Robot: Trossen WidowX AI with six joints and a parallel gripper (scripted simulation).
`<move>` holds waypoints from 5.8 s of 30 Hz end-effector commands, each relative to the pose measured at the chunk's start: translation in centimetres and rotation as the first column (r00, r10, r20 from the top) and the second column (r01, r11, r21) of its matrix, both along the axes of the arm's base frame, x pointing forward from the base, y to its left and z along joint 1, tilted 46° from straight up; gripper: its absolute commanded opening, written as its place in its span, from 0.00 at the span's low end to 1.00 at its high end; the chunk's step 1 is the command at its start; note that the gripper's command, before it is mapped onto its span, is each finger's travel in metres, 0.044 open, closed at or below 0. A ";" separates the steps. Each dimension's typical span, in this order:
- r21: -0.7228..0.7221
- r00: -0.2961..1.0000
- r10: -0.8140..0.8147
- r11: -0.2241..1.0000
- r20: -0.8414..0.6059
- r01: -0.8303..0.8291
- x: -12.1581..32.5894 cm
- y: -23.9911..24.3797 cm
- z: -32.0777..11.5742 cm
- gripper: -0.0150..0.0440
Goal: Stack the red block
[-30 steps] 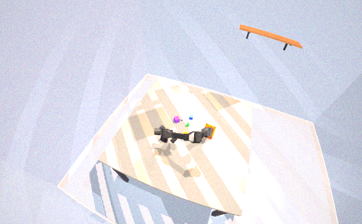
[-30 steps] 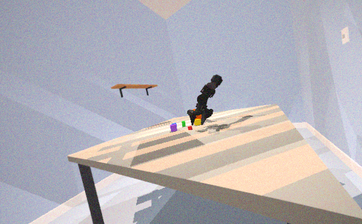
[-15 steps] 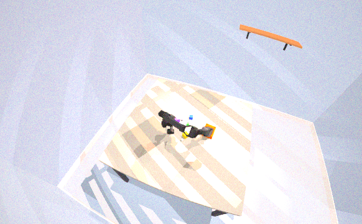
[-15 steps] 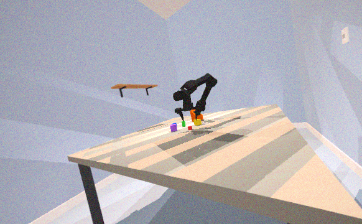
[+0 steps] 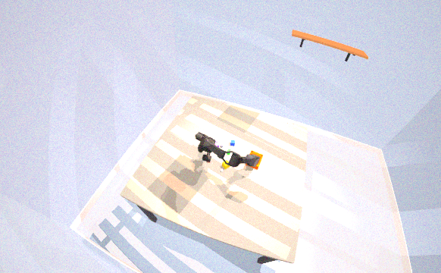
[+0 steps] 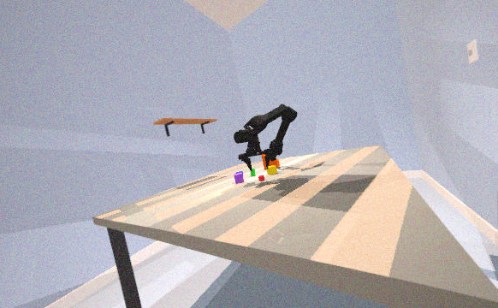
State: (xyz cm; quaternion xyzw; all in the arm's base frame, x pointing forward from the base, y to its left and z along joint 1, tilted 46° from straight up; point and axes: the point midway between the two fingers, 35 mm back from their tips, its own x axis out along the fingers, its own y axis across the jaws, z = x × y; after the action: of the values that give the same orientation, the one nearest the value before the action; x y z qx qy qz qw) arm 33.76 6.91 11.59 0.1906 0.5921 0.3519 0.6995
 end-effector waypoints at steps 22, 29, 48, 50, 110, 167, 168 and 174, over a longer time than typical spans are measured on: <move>0.007 1.000 0.003 1.000 -0.006 -0.003 0.0 3.3 -2.9 1.00; 0.008 1.000 0.003 1.000 -0.006 -0.003 0.0 3.6 -3.1 1.00; 0.008 1.000 0.003 1.000 -0.006 -0.003 0.0 3.6 -3.1 0.51; 0.008 1.000 0.003 1.000 -0.006 -0.003 0.0 3.6 -3.1 0.42; -0.021 1.000 -0.004 1.000 -0.016 0.003 -7.4 -12.5 -2.6 0.25; -0.001 1.000 0.002 1.000 -0.013 -0.002 -11.3 -9.3 -10.7 0.25; -0.001 1.000 0.002 1.000 -0.013 -0.002 -11.3 -9.3 -10.7 0.25; -0.002 1.000 0.006 1.000 -0.015 -0.006 -11.4 -9.3 -10.7 0.43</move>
State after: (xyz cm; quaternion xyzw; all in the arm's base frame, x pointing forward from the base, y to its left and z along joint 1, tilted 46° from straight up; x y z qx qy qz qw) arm 22.41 -2.44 0.95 0.1912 0.5982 0.3517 0.6942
